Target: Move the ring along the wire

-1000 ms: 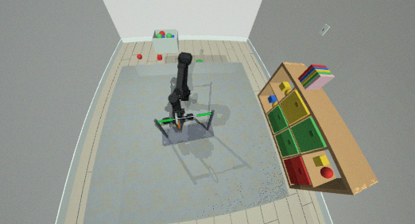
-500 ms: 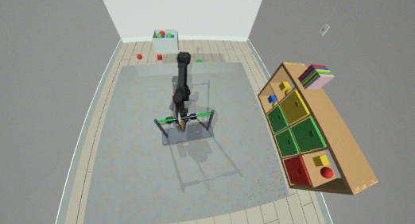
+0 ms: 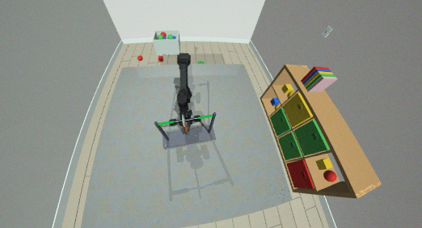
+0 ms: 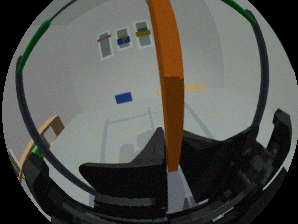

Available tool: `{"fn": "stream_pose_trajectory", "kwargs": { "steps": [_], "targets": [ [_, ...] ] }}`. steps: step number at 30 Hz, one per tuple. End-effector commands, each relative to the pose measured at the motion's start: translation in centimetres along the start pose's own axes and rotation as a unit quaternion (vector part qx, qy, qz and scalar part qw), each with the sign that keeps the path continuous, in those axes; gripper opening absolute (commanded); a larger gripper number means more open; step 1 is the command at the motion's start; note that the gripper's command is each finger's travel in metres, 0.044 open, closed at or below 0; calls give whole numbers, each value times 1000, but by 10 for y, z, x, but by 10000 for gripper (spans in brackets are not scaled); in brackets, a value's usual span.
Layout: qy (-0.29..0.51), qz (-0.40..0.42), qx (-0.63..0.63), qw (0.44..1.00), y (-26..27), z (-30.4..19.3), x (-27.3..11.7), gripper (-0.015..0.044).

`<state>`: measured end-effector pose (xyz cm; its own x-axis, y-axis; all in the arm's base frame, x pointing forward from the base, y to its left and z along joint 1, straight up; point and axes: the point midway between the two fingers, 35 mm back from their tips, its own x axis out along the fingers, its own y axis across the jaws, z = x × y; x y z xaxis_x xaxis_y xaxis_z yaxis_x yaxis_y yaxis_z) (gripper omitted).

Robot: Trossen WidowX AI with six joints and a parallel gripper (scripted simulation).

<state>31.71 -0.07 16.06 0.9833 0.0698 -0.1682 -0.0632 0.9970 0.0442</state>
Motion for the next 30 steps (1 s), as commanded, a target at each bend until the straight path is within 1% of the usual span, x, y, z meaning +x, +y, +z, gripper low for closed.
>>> {"fn": "stream_pose_trajectory", "kwargs": {
  "steps": [1,30],
  "targets": [
    [1,2,-2,1000,4,0,0,-150],
    [3,56,-69,996,18,-2,0,-150]
  ]
}}
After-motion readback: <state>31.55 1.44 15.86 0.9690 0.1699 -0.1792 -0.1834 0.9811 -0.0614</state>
